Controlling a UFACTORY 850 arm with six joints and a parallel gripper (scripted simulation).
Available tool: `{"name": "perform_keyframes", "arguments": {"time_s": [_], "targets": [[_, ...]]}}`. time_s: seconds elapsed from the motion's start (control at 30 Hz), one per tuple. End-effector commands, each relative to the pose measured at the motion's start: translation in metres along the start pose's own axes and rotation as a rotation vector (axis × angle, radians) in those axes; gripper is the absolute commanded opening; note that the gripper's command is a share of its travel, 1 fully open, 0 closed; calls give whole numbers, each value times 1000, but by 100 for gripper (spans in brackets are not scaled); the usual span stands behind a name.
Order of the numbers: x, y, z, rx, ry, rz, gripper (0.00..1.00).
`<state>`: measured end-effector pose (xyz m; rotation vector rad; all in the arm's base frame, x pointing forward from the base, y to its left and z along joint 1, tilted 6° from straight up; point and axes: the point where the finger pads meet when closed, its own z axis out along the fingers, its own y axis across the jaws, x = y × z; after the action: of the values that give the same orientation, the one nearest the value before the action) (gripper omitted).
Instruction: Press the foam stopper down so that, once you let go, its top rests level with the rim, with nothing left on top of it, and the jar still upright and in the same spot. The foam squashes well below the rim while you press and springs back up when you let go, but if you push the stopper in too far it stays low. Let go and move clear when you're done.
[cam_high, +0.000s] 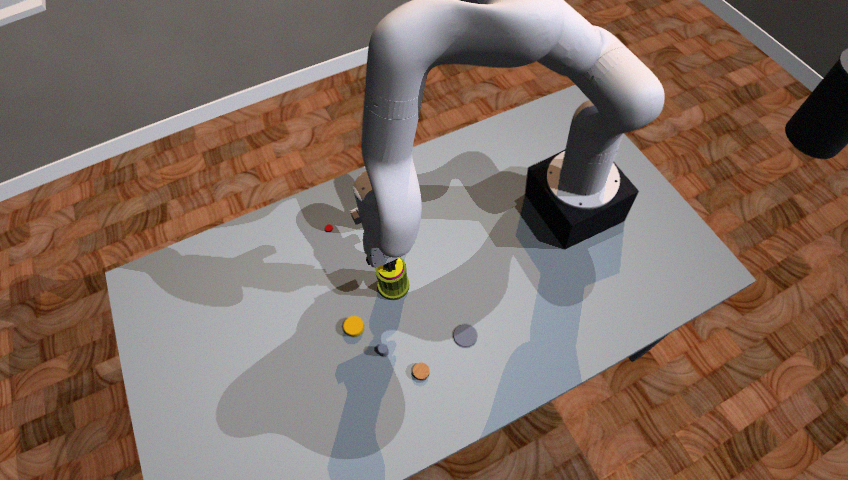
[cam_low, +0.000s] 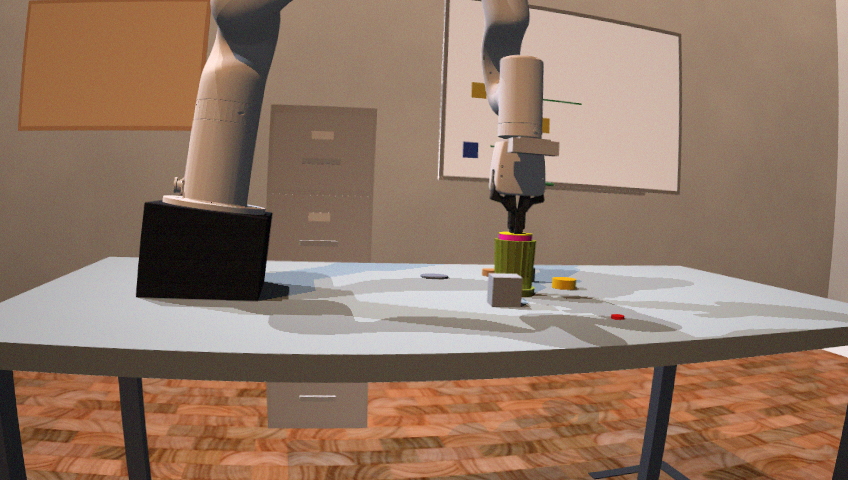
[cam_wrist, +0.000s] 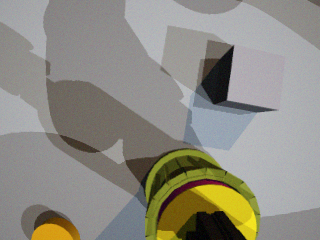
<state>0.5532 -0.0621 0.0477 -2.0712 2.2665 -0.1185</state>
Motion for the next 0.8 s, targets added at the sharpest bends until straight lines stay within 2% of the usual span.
{"name": "perform_keyframes", "arguments": {"time_s": [0.0,0.77], "targets": [[0,-1,0,2,0,0,0],[0,-1,12,2,0,0,0]]}}
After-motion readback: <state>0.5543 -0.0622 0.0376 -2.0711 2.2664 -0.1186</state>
